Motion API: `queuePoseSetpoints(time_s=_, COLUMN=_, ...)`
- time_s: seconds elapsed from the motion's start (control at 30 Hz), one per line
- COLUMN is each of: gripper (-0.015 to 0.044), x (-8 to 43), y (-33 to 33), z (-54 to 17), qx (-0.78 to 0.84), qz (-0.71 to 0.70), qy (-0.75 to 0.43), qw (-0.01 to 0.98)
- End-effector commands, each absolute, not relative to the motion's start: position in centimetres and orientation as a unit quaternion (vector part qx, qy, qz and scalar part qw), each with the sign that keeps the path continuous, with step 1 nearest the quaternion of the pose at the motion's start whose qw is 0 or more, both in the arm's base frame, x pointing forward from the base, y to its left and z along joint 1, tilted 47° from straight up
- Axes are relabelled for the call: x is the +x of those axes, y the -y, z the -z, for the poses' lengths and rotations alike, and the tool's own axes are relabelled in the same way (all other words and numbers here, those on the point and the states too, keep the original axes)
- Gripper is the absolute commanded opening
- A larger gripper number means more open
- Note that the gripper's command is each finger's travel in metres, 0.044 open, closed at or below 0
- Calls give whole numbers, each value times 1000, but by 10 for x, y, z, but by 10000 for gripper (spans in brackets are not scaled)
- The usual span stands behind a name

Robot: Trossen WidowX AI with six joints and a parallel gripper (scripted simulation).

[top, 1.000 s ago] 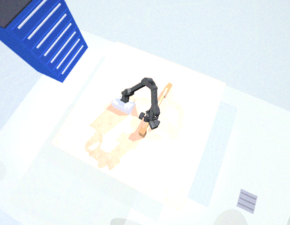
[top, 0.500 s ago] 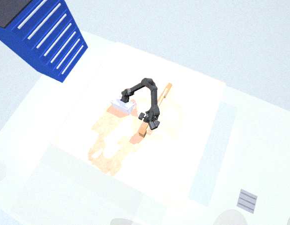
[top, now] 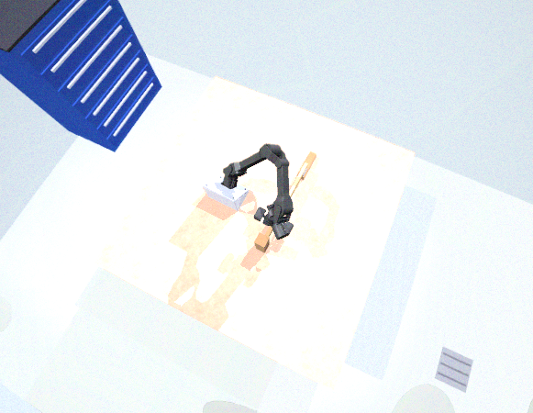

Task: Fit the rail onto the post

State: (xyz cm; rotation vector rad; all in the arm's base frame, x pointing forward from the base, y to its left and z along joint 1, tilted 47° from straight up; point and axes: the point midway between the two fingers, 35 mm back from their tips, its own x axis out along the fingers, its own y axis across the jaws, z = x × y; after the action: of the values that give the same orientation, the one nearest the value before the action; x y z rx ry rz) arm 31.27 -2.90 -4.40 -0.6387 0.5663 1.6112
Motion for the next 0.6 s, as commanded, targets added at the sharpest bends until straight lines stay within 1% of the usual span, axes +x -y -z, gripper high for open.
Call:
queuePoseSetpoints(time_s=0.0, gripper=0, x=314, y=33, z=44, qx=-280, qz=-696, qy=-246, qw=613)
queuePoseSetpoints(time_s=0.57, gripper=0, x=314, y=36, z=48, qx=-280, qz=-696, qy=-246, qw=613)
